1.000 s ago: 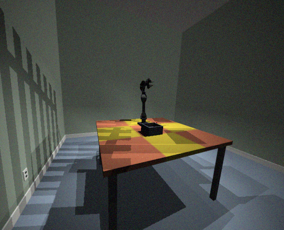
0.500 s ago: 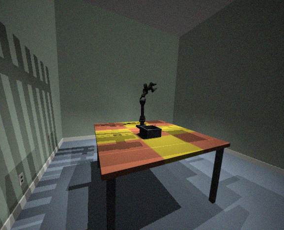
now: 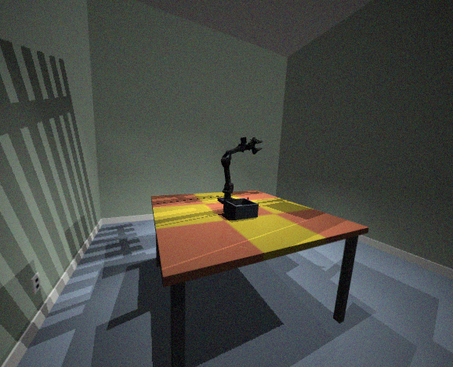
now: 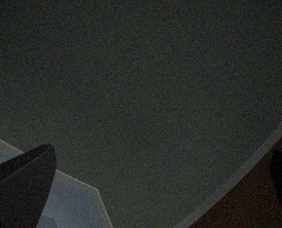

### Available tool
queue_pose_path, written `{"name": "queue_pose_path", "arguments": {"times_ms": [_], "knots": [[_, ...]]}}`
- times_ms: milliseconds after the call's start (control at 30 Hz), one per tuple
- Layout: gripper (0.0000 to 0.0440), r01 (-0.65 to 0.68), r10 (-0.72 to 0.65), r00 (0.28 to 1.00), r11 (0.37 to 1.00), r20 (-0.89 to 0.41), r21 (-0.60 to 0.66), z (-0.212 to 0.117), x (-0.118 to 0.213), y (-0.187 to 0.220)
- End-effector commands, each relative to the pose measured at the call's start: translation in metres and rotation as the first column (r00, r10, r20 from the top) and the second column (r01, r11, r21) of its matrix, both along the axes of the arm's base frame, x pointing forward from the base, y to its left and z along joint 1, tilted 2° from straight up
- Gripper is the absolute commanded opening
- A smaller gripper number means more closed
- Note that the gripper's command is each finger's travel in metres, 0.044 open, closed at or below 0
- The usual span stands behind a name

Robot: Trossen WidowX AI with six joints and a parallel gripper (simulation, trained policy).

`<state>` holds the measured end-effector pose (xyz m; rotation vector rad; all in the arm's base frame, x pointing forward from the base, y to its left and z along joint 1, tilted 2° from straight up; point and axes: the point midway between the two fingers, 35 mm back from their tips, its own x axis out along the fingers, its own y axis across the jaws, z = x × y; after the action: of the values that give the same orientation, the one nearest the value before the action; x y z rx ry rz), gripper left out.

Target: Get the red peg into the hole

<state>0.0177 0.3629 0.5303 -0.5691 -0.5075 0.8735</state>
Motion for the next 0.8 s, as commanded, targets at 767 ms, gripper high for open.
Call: {"name": "queue_pose_path", "arguments": {"times_ms": [767], "knots": [[0.044, 0.183, -0.342, 0.624, 0.938, -0.703, -0.293, -0.204, 0.149, -0.073]]}}
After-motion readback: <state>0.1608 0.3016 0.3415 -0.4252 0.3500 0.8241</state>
